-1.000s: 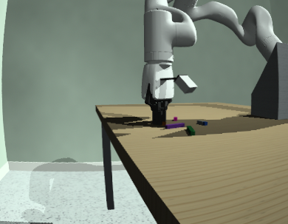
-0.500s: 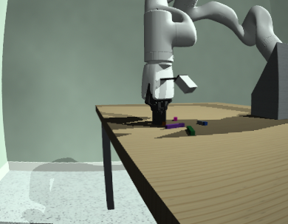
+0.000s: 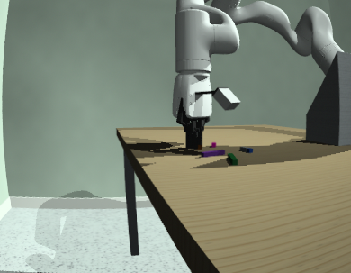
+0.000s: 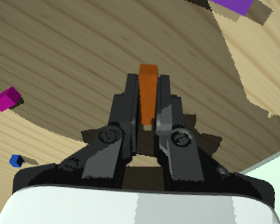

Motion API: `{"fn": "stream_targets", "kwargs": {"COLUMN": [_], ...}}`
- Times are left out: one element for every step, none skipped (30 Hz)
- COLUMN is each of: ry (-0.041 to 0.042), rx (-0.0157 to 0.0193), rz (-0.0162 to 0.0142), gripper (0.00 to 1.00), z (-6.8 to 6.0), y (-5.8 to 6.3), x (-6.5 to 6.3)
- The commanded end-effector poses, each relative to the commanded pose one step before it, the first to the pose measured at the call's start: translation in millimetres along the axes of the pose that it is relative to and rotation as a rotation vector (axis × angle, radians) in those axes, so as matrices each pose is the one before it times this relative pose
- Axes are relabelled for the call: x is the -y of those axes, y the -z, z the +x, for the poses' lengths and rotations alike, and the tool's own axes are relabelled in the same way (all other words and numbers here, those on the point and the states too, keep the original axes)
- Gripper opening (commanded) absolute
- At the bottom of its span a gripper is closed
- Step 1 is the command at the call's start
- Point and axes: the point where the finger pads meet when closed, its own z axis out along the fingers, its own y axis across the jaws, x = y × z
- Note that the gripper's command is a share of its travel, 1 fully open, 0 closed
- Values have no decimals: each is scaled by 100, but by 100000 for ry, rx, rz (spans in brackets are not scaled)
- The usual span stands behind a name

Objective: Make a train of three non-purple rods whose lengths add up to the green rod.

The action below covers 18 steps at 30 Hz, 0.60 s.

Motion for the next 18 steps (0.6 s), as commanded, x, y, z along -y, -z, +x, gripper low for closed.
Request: {"fn": "stream_targets", "kwargs": {"ry": [-81,0,0,0,0,0,0,0,0,0,0,0,0,0,0,0,0,0], "rx": [92,0,0,0,0,0,0,0,0,0,0,0,0,0,0,0,0,0], "rz": [-190,0,0,0,0,0,0,0,0,0,0,0,0,0,0,0,0,0], "gripper": [4,4,4,4,4,4,4,4,4,4,4,4,4,4,4,4,4,4], "z": [-70,0,0,0,0,0,0,0,0,0,0,0,0,0,0,0,0,0], "y": [2130,0,720,757,774,771,747,703,642,566,478,383,285,191,108,43,7,0], "x": [-79,0,0,0,0,0,0,0,0,0,0,0,0,0,0,0,0,0]}}
